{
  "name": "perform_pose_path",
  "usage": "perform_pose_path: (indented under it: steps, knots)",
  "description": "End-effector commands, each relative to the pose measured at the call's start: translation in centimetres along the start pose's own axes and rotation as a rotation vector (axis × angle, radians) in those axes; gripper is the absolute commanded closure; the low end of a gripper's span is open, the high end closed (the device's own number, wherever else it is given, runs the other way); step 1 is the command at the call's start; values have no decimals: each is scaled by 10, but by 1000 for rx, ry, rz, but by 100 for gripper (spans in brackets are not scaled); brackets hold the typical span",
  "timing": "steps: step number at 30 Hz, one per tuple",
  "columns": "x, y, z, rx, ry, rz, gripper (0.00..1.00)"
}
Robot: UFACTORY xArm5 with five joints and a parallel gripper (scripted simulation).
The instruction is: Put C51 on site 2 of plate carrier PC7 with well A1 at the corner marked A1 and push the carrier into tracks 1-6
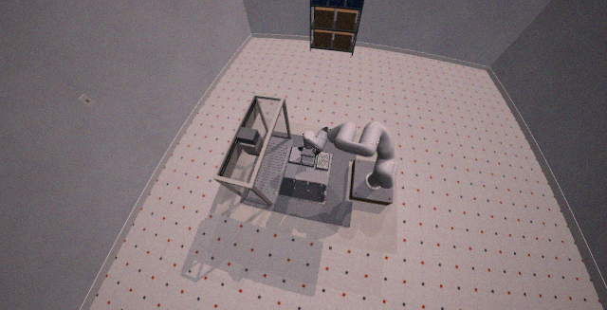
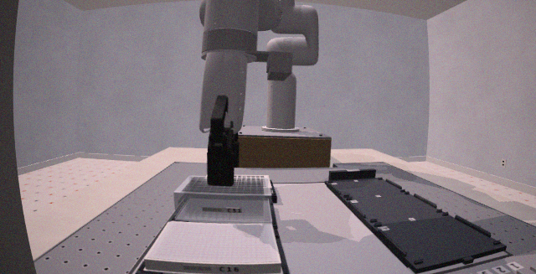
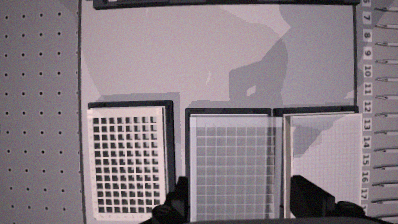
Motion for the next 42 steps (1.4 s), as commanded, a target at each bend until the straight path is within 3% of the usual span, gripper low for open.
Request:
perform_pose_path:
  steps: [1,42]
  knots:
    - [1,0,1,-1,4,0,0]
    - [2,0,24,-1,4,0,0]
Point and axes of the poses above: the point where the finger pads meet when closed, its own z axis out along the fingers, its own x axis across the jaws, y = z × x, the point moved 2 cm from there along -z, back along the fingers, and after that the axes turned 6 degrees about -z, right-handed, at the moved point
